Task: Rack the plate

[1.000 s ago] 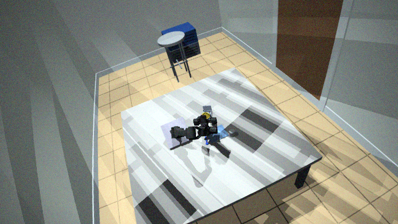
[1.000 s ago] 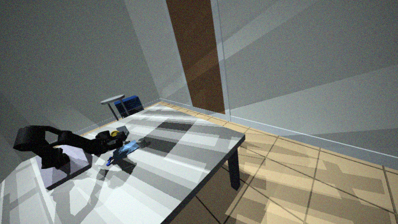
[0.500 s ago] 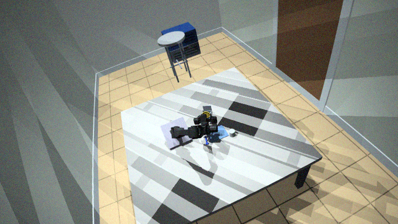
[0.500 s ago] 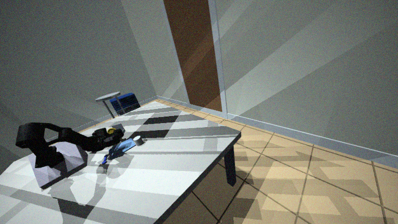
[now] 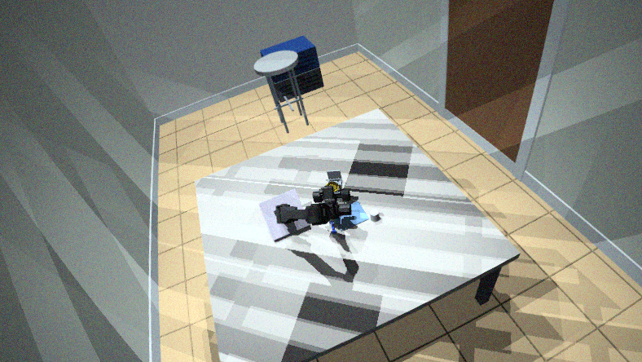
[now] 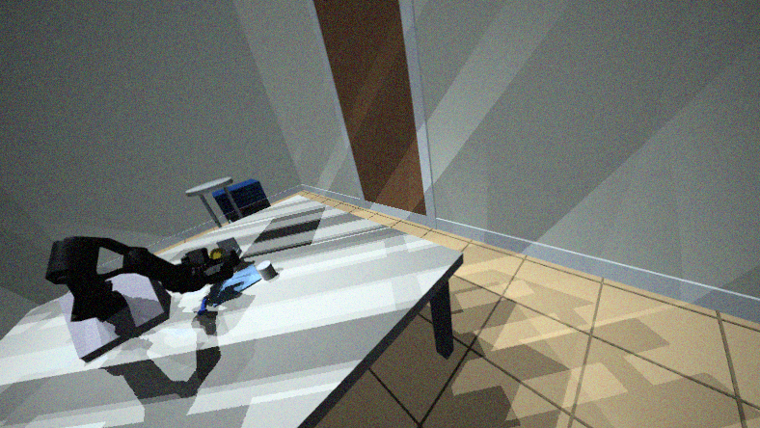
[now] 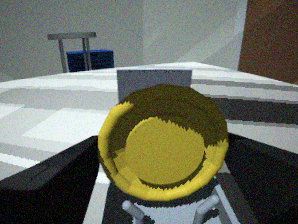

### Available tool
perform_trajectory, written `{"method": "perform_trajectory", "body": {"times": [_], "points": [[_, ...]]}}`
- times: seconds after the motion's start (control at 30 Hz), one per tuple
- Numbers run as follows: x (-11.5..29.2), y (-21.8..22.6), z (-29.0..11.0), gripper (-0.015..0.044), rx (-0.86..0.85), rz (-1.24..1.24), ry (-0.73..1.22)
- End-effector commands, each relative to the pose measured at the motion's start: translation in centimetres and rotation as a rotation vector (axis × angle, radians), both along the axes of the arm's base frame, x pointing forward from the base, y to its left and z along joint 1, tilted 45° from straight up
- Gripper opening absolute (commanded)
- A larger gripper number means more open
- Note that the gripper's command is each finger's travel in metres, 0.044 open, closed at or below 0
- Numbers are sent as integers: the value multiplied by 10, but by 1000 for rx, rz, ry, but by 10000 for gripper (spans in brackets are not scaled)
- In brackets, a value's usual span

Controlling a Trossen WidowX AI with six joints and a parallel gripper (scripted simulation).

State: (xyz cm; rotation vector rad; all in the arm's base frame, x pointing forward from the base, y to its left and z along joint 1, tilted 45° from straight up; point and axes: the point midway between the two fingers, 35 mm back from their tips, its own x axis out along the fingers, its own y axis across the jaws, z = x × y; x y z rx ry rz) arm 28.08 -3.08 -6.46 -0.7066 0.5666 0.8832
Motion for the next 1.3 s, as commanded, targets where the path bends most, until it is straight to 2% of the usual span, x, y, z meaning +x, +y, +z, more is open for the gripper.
{"method": "perform_trajectory", "body": {"times": [0.0, 0.47, 0.8, 1.13, 1.27], "points": [[0, 0, 0, 26, 1, -2, 2], [0, 0, 0, 394, 0, 0, 0], [1, 1, 1, 400, -1, 0, 0], [19, 74, 78, 400, 5, 5, -14], [22, 78, 84, 400, 9, 4, -18]]}}
